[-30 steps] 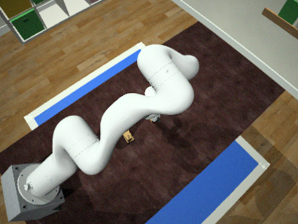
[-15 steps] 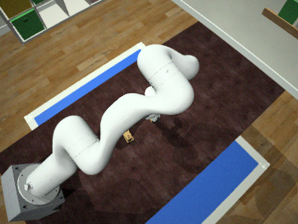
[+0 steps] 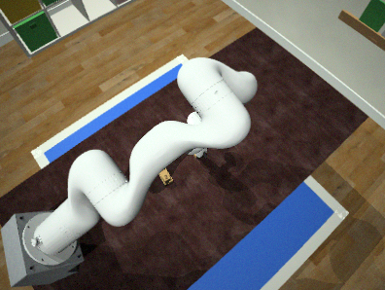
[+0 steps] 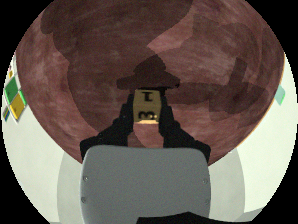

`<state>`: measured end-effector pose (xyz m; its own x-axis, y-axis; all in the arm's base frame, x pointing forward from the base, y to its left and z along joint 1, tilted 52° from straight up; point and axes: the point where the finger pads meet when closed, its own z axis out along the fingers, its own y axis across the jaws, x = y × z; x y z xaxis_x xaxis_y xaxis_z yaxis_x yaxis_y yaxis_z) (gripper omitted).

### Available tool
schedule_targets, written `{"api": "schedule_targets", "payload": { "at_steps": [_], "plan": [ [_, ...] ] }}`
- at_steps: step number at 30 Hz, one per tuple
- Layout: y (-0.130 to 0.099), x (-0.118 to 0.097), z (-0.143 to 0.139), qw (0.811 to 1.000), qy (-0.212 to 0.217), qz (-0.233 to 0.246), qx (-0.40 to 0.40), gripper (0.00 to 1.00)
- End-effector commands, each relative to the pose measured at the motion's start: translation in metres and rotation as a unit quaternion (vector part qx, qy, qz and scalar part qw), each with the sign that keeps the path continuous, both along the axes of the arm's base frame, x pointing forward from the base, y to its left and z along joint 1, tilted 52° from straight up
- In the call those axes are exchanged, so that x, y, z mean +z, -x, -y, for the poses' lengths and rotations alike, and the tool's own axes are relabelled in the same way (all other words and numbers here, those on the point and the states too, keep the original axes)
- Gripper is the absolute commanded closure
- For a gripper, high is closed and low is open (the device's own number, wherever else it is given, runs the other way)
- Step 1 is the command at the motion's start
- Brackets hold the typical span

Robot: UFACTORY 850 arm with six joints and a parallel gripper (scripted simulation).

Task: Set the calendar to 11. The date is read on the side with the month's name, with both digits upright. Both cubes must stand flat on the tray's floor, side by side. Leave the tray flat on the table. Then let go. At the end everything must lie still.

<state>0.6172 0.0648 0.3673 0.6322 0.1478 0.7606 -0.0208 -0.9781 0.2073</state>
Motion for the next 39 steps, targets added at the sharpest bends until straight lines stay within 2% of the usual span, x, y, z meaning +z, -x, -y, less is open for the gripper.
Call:
{"api": "schedule_targets", "payload": {
  "at_steps": [1, 11, 12, 17, 18, 22, 23, 25, 26, 39],
  "plan": [
    [-0.0001, 0.0007, -0.0002, 1.0, 0.0, 0.001, 0.0, 0.71],
    [-0.0001, 0.0007, -0.0002, 1.0, 0.0, 0.001, 0.0, 0.71],
    [-0.0001, 0.0007, -0.0002, 1.0, 0.0, 0.001, 0.0, 0.67],
    [-0.0001, 0.0007, -0.0002, 1.0, 0.0, 0.001, 0.0, 0.63],
    [-0.0001, 0.0007, -0.0002, 1.0, 0.0, 0.001, 0.0, 0.59],
    [-0.0001, 0.0007, -0.0002, 1.0, 0.0, 0.001, 0.0, 0.59],
    [-0.0001, 0.0007, -0.0002, 1.0, 0.0, 0.001, 0.0, 0.55],
    [-0.0001, 0.0007, -0.0002, 1.0, 0.0, 0.001, 0.0, 0.55],
    [-0.0001, 0.0007, -0.0002, 1.0, 0.0, 0.001, 0.0, 0.51],
    [0.0006, 0.0012, -0.0003, 1.0, 0.0, 0.001, 0.0, 0.51]
  ]
}}
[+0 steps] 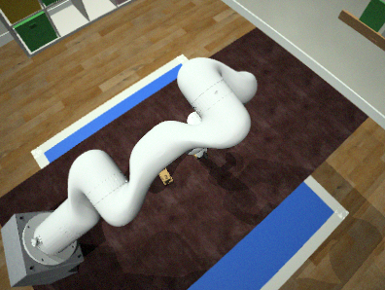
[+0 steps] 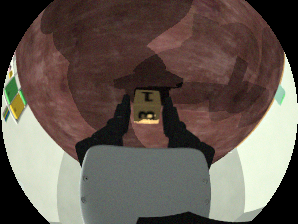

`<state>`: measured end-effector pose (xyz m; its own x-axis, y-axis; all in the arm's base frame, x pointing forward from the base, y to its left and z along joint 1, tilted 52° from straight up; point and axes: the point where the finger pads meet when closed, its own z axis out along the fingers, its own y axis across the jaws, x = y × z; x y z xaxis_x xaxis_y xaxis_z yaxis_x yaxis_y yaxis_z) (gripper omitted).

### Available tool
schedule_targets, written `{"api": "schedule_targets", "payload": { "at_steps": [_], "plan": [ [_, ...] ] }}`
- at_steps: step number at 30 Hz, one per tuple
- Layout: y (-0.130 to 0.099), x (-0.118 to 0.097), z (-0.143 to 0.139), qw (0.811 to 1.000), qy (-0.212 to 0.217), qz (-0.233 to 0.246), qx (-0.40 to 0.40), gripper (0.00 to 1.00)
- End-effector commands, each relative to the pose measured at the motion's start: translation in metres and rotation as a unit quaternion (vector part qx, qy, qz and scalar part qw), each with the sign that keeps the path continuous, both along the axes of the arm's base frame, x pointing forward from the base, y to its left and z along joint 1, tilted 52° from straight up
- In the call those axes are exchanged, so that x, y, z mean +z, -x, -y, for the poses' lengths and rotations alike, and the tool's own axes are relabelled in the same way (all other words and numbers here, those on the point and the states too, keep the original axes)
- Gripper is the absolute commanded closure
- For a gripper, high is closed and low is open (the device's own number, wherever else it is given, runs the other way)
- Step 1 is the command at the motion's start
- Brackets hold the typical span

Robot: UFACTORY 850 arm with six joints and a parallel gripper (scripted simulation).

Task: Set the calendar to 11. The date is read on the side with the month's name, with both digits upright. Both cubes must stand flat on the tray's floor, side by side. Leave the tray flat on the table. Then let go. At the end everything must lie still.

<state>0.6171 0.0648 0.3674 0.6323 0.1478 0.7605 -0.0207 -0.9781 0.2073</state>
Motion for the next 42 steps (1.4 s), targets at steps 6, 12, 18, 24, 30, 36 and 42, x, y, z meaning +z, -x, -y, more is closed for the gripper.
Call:
{"api": "schedule_targets", "payload": {
  "at_steps": [6, 12, 18, 24, 30, 36, 42],
  "plan": [
    [0.013, 0.011, -0.003, 1.0, 0.0, 0.001, 0.0, 0.51],
    [0.037, 0.03, -0.007, 1.0, 0.0, 0.001, 0.0, 0.51],
    [0.053, 0.042, -0.01, 1.0, 0.0, 0.001, 0.0, 0.51],
    [0.067, 0.054, -0.013, 1.0, 0.0, 0.001, 0.0, 0.51],
    [0.07, 0.056, -0.013, 1.0, 0.0, 0.001, 0.0, 0.0],
    [0.07, 0.056, -0.013, 1.0, 0.0, 0.001, 0.0, 0.0],
    [0.07, 0.056, -0.013, 1.0, 0.0, 0.001, 0.0, 0.0]
  ]
}}
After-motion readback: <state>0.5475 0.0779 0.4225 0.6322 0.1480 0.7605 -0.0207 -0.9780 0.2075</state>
